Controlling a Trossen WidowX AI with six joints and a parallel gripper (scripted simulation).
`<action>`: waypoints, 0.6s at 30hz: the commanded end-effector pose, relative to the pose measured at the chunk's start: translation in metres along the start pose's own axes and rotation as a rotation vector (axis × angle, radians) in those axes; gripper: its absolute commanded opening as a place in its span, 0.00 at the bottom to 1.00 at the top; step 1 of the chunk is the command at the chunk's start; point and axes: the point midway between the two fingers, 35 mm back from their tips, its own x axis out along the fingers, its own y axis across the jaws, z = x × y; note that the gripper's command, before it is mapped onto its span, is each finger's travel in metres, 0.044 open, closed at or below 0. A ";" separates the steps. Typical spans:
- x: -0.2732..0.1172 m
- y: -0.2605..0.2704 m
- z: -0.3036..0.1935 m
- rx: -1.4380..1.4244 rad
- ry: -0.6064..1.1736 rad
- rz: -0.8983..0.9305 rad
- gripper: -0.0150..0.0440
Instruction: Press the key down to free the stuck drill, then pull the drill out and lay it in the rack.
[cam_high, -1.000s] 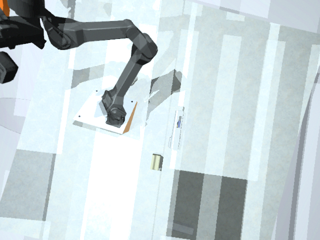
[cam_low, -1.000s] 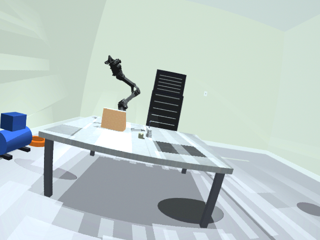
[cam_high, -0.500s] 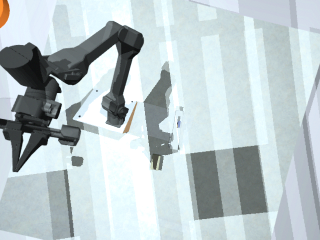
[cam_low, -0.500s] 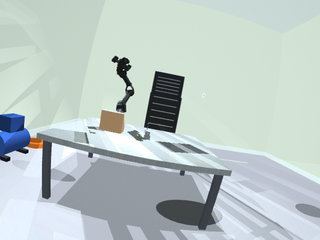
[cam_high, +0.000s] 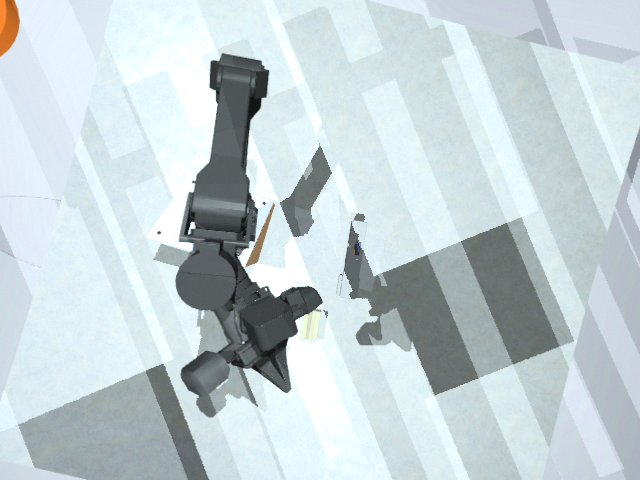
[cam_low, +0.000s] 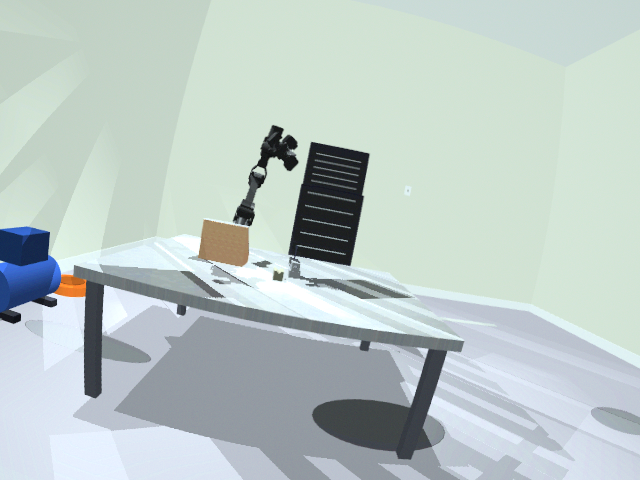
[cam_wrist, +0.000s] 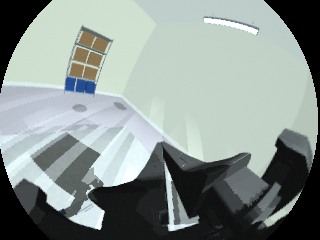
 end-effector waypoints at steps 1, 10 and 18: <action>0.029 0.055 -0.016 -0.016 0.101 0.173 0.25; 0.058 0.197 -0.069 -0.082 0.418 0.572 0.25; 0.027 0.310 -0.140 -0.196 0.789 0.864 0.25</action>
